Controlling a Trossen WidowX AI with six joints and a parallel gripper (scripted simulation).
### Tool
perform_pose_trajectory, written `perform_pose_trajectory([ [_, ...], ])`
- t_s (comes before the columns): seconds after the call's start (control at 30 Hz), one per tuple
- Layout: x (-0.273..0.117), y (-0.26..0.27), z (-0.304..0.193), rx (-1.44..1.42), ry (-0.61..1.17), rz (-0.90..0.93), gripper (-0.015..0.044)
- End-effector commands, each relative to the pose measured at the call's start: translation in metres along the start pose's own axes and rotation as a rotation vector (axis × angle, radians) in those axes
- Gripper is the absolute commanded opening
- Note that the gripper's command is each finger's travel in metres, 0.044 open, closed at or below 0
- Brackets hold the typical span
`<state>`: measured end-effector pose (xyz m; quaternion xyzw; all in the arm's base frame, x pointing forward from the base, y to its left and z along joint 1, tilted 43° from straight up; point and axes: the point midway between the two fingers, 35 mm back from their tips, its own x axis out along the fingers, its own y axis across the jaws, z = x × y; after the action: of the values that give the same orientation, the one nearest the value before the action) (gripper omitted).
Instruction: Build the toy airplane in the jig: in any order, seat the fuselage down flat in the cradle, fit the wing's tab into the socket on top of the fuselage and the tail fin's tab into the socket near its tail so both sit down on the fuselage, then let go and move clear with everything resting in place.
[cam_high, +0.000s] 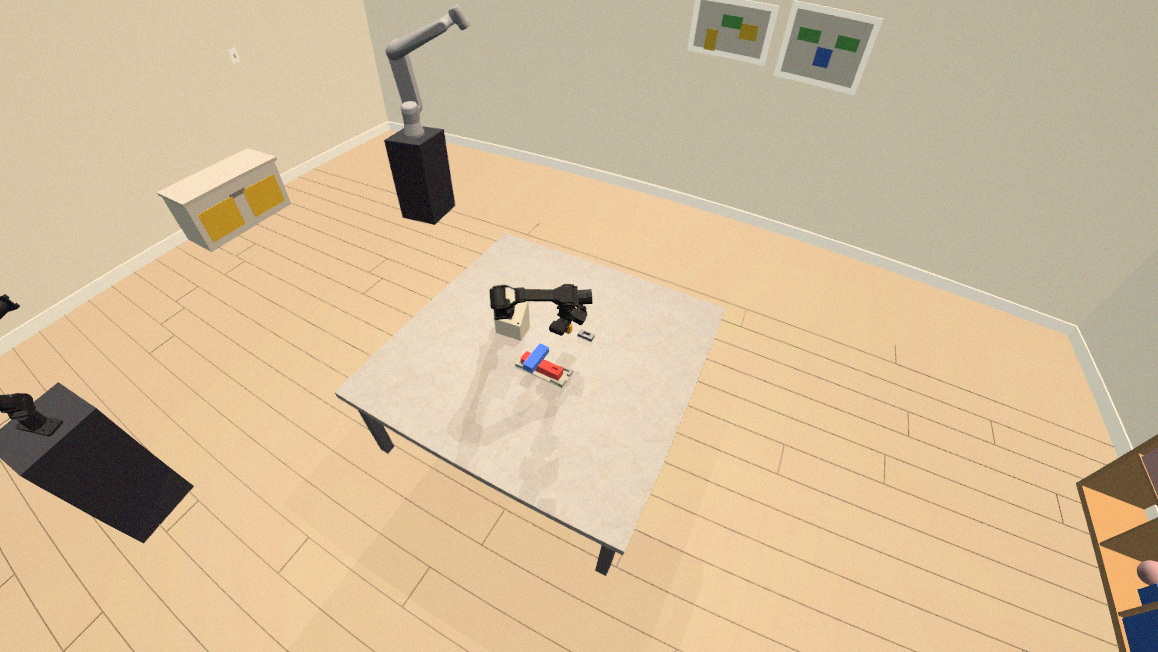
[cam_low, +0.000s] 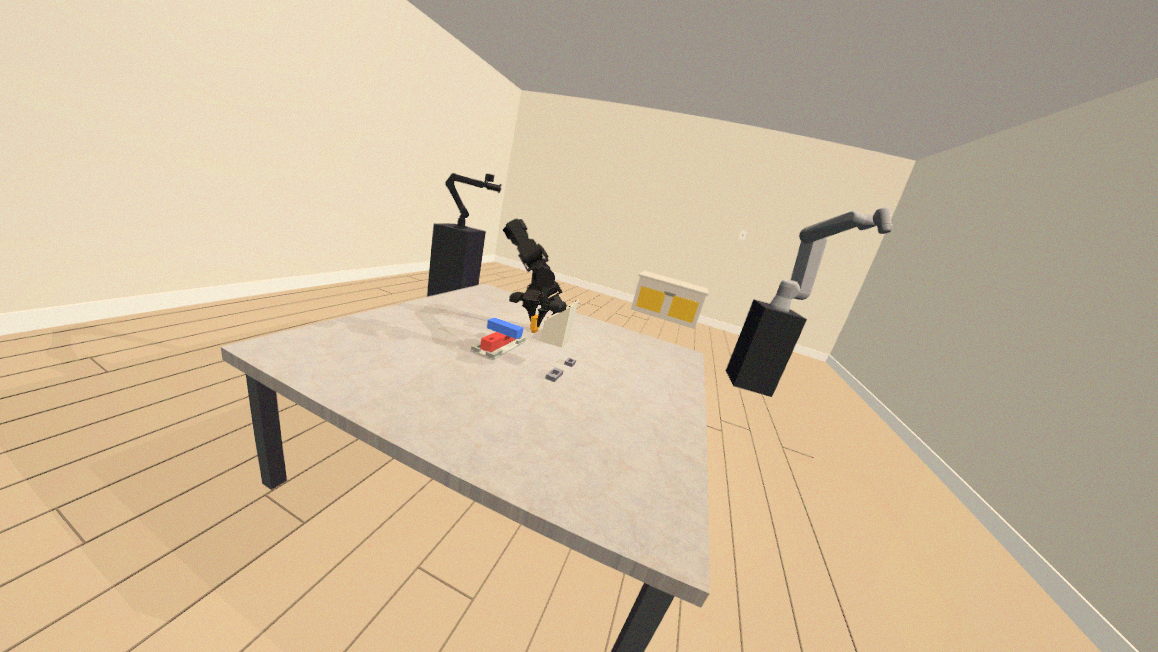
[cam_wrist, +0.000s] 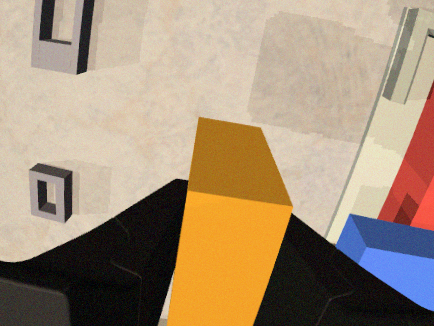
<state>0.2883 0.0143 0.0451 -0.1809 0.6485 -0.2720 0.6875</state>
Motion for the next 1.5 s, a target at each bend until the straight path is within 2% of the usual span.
perform_pose_trajectory([
  [0.0,0.001,-0.012,0.005,0.002,-0.005,-0.006,0.0],
  [1.47,0.02,-0.145,0.022,0.032,0.0,-0.092,0.0],
])
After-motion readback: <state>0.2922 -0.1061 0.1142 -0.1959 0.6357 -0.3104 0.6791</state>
